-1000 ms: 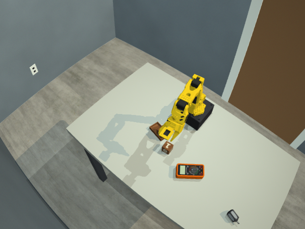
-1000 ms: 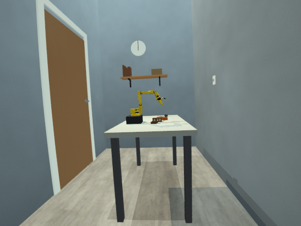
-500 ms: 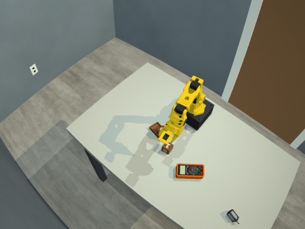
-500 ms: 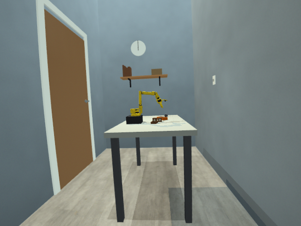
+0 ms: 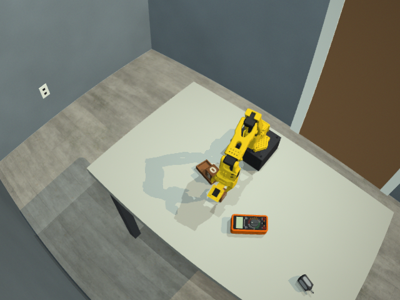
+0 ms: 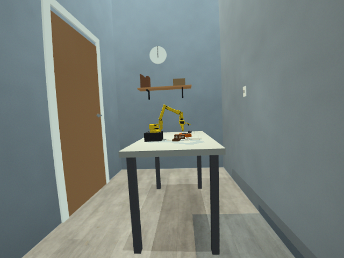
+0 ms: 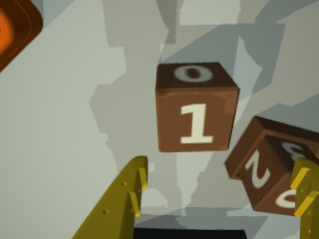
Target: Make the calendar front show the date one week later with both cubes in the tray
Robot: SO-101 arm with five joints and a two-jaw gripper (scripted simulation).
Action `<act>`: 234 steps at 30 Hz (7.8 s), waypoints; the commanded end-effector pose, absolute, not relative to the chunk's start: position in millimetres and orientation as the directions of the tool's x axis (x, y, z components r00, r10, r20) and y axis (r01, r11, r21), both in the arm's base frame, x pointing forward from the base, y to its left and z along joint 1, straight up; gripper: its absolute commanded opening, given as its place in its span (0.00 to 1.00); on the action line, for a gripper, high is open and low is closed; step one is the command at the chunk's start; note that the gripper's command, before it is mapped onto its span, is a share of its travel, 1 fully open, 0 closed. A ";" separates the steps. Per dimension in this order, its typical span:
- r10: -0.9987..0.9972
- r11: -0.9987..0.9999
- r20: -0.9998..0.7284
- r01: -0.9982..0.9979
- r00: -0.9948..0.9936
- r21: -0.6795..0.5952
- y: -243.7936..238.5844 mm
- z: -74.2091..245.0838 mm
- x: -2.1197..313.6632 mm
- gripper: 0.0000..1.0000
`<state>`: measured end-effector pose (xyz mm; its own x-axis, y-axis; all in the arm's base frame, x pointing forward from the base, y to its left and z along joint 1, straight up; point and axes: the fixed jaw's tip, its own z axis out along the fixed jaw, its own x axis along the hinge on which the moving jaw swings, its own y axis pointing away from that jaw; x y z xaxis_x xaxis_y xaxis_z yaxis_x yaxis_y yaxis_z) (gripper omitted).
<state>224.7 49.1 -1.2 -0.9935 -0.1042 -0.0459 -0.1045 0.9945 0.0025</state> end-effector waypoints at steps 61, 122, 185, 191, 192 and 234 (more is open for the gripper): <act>-0.108 0.994 -0.002 -0.108 -0.994 0.000 55.4 -49.6 221.9 0.35; -0.108 0.994 -0.002 -0.108 -0.994 0.000 49.3 -54.4 222.2 0.27; -0.108 0.994 -0.002 -0.108 -0.994 0.000 54.1 -8.2 222.6 0.00; -0.108 0.994 -0.002 -0.108 -0.994 0.000 54.5 -3.8 222.1 0.00; -0.108 0.994 -0.002 -0.108 -0.994 0.000 54.5 -3.8 222.1 0.00; -0.099 0.992 -0.411 -0.123 -0.906 0.032 52.3 -13.8 225.8 0.00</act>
